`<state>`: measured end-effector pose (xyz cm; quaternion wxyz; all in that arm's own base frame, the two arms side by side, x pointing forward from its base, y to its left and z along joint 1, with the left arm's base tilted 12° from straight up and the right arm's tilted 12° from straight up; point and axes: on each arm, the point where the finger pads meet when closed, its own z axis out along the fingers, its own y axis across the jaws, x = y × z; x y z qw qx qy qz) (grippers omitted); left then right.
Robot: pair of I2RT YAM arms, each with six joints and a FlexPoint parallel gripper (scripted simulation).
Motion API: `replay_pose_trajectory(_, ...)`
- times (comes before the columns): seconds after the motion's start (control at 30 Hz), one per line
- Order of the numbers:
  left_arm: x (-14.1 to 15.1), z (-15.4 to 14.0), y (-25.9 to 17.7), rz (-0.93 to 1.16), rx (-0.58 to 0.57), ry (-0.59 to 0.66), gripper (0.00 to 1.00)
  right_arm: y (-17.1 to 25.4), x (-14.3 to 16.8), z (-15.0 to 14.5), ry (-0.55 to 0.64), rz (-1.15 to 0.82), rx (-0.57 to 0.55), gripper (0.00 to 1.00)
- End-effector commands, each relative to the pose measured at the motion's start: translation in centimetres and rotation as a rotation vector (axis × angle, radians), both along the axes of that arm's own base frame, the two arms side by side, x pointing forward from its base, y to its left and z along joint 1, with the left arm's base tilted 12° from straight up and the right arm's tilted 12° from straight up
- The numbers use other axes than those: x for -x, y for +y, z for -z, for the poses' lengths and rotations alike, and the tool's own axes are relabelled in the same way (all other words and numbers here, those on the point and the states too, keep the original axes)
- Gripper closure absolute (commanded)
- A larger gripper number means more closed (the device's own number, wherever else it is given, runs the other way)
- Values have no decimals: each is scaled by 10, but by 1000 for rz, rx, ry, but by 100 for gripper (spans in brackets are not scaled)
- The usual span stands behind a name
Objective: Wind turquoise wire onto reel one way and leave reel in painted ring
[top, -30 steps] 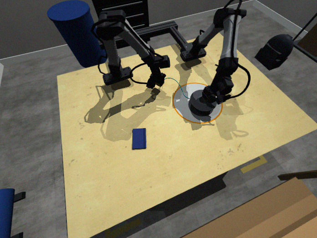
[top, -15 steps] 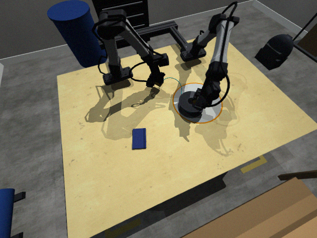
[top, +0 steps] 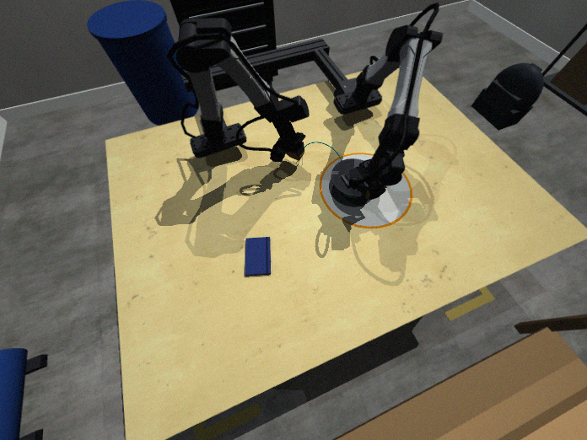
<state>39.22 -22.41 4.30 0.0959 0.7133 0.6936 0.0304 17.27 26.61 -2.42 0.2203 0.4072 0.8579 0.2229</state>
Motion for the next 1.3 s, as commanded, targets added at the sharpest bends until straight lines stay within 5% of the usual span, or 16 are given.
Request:
replay_pose_trajectory(0.0, -13, 15, 25, 318, -147, -20, 43, 11, -4, -11, -15, -3, -104, 100)
replay_pose_trajectory(0.13, -21, 14, 30, 501, -227, -17, 43, 9, -1, -10, 34, -6, -109, 100)
replay_pose_trajectory(0.43, -21, 14, 30, 604, -286, -23, 18, 7, 3, -8, 113, -9, -26, 100)
replay_pose_trajectory(0.6, -16, 18, 39, 604, -286, -23, 18, 4, 3, -6, 123, -5, -22, 100)
replay_pose_trajectory(0.87, -7, -39, 32, 604, -286, -23, 18, 2, 3, -5, 141, 2, -16, 100)
replay_pose_trajectory(1.07, -4, -52, 20, 593, -284, -23, 18, 3, 2, -5, 141, 3, -17, 100)
replay_pose_trajectory(1.27, -7, -54, 29, 371, -245, -22, 18, 6, 0, -7, 142, 4, -18, 100)
